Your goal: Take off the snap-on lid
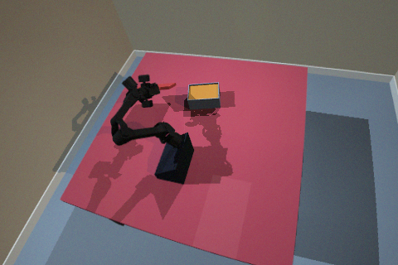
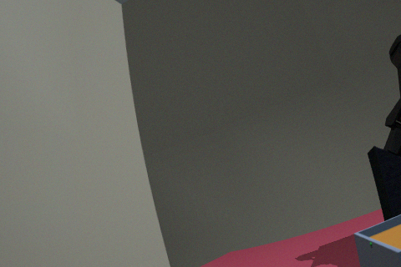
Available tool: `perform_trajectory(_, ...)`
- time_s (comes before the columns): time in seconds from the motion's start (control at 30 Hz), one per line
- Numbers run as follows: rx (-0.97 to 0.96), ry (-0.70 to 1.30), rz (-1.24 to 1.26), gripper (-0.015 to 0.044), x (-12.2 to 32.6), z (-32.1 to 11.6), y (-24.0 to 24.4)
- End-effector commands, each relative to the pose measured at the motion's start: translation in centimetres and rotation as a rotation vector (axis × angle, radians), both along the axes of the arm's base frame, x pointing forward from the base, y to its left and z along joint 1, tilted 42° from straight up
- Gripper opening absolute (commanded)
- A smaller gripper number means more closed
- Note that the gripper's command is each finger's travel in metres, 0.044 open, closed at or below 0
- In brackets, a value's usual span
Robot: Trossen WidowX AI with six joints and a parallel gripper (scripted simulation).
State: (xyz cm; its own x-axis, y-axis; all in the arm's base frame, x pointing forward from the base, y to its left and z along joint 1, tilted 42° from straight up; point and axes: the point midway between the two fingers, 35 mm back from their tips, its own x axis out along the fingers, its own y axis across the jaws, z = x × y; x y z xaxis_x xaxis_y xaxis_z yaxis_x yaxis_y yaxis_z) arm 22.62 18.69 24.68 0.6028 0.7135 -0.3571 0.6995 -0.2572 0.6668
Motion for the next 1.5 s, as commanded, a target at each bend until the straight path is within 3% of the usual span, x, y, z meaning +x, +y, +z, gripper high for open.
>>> perform_trajectory(0.0, 0.008, -0.013, -0.011, 0.0000, -0.2, 1.0, 0.3)
perform_trajectory(1.47, 0.011, -0.012, -0.011, 0.0000, -0.7, -2.0, 2.4)
